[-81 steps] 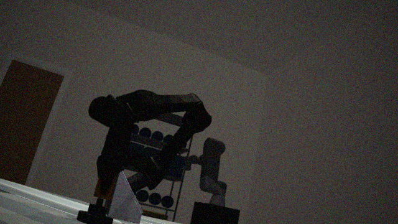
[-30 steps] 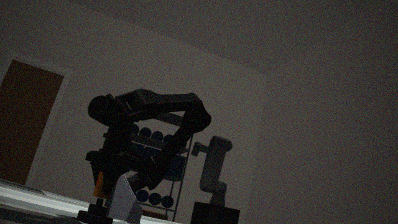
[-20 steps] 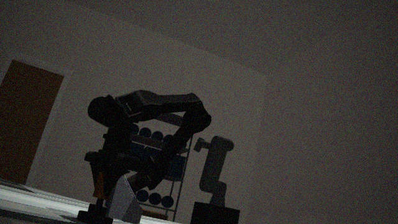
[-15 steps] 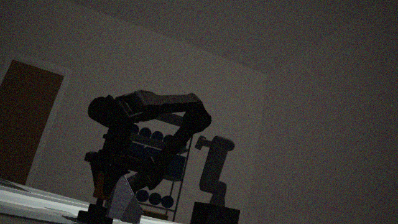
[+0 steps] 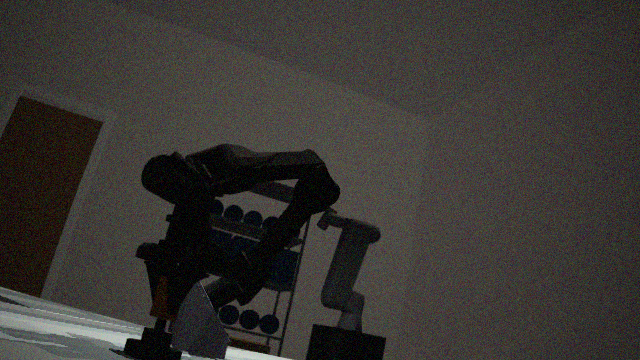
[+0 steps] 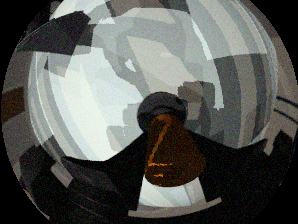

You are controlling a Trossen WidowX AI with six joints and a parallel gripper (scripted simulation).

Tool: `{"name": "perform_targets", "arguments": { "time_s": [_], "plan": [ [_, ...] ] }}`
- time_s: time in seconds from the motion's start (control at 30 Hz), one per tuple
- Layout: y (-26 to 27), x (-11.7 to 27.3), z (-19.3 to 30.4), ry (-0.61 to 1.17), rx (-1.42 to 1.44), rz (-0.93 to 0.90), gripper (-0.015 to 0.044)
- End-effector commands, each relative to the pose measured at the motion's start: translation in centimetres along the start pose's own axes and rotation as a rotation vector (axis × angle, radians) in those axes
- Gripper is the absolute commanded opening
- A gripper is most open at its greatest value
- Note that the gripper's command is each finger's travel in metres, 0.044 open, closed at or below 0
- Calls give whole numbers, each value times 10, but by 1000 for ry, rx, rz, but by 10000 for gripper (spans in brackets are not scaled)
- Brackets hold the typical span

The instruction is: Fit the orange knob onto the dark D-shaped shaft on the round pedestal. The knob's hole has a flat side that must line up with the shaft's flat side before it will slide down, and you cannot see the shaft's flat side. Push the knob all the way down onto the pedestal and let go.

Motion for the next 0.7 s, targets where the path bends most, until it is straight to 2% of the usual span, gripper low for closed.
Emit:
{"name": "perform_targets", "arguments": {
  "time_s": [0.0,0.17,0.67],
  "plan": [
    [-1,3,2,4,52,5,0],
    [0,2,2,4,207,5,0],
    [0,-2,1,4,207,5,0]
  ]
}}
Point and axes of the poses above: the point midway between the two fingers, 35 mm back from their tips, its own x axis back along the fingers, its own y axis across the jaws, z = x × y, the point moved 2 cm from there along x, back along the fingers
